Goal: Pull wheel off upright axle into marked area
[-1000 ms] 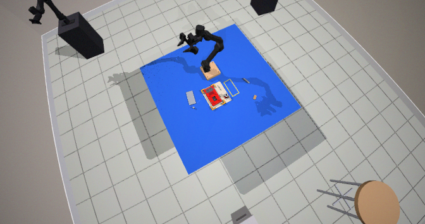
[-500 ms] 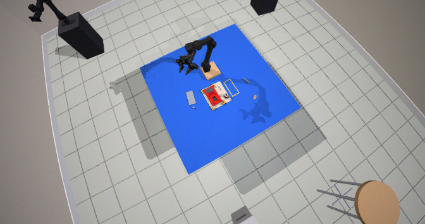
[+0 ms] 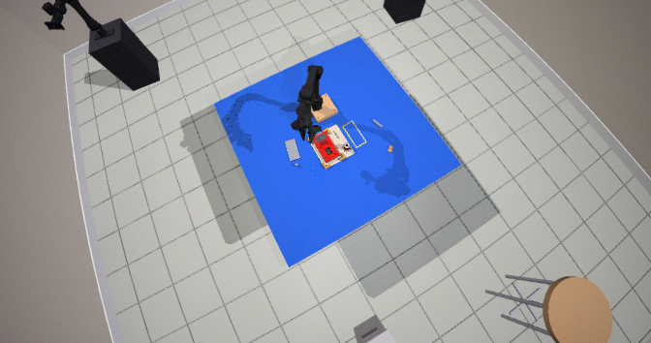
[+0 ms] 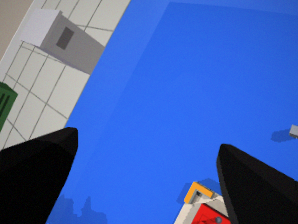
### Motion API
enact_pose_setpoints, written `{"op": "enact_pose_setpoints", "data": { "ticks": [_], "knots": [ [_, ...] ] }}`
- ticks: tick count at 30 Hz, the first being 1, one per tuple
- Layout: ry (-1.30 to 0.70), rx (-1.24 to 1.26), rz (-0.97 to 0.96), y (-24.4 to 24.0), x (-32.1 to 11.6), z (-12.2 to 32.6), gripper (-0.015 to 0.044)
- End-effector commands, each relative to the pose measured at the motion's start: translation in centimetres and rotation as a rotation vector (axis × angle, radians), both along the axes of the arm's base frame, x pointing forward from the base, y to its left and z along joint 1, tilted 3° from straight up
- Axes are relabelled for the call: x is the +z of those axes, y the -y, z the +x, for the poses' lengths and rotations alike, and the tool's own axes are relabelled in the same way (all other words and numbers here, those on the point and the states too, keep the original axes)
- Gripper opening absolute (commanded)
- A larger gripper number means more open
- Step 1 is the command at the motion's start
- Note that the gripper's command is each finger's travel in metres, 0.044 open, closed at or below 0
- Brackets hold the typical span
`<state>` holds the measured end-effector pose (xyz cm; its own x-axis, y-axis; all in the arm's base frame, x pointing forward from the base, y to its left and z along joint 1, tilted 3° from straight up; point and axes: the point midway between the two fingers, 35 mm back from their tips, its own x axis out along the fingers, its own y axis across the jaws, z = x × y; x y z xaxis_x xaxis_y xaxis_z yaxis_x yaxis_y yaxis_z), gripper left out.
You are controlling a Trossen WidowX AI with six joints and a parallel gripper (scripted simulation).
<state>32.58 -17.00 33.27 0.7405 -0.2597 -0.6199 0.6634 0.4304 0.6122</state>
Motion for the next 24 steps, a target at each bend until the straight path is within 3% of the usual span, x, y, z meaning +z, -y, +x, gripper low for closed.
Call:
{"op": "enact_pose_setpoints", "data": {
  "ticks": [1,10,18,24],
  "knots": [
    [-0.122,0.027,0.146,-4.3,-4.4,2.4,0.03],
    [-0.419,-0.007,0.368,-14.0,-12.7,4.8,0.03],
    [-0.731,-0.15,0.426,-23.4,-20.2,3.3,0.03],
    [-0.755,-0.165,0.422,-24.2,-20.8,3.0,0.03]
  ]
}}
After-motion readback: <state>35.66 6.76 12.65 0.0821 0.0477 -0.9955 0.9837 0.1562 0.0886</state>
